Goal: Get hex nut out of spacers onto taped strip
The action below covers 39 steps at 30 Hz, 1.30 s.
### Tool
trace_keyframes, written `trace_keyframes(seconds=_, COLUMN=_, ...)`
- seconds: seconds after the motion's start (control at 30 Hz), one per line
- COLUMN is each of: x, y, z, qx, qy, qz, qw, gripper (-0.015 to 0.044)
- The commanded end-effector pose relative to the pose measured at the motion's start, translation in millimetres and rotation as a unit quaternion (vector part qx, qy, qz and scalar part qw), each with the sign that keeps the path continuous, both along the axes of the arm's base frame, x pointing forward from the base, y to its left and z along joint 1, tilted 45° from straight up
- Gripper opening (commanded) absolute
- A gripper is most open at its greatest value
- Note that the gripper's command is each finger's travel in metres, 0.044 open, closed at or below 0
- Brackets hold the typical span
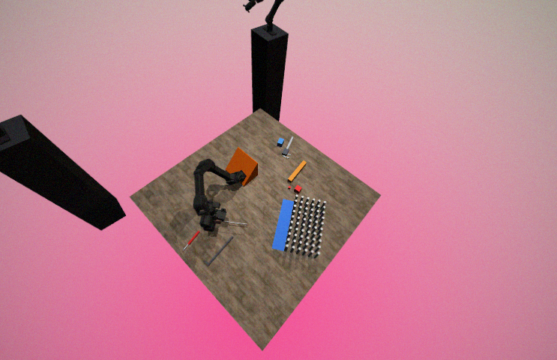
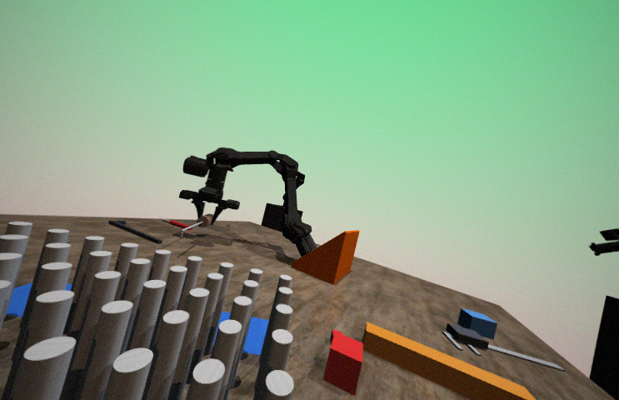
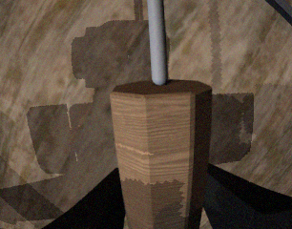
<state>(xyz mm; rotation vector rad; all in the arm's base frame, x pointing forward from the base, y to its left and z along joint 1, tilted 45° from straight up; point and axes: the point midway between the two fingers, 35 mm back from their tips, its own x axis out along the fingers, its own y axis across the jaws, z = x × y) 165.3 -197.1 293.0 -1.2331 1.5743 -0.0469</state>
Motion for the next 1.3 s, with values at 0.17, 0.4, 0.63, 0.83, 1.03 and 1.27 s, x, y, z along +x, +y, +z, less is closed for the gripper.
trace_keyframes(seconds=0.17, x=4, y=-10, z=-10, qx=0.002, qy=0.001, qz=0.002, qw=1.000, gripper=0.0000)
trace_keyframes(seconds=0.4, x=5, y=-18, z=-18, qx=0.001, qy=0.003, qz=0.004, qw=1.000, gripper=0.0000)
trace_keyframes(seconds=0.63, x=6, y=-26, z=-26, qx=0.000, qy=0.004, qz=0.004, qw=1.000, gripper=0.0000)
trace_keyframes(seconds=0.83, x=7, y=-33, z=-33, qx=-0.001, qy=0.003, qz=0.001, qw=1.000, gripper=0.0000)
trace_keyframes(seconds=1.03, x=7, y=-39, z=-38, qx=-0.003, qy=0.002, qz=-0.003, qw=1.000, gripper=0.0000)
trace_keyframes(seconds=1.27, x=7, y=-36, z=-35, qx=-0.001, qy=0.000, qz=-0.001, qw=1.000, gripper=0.0053)
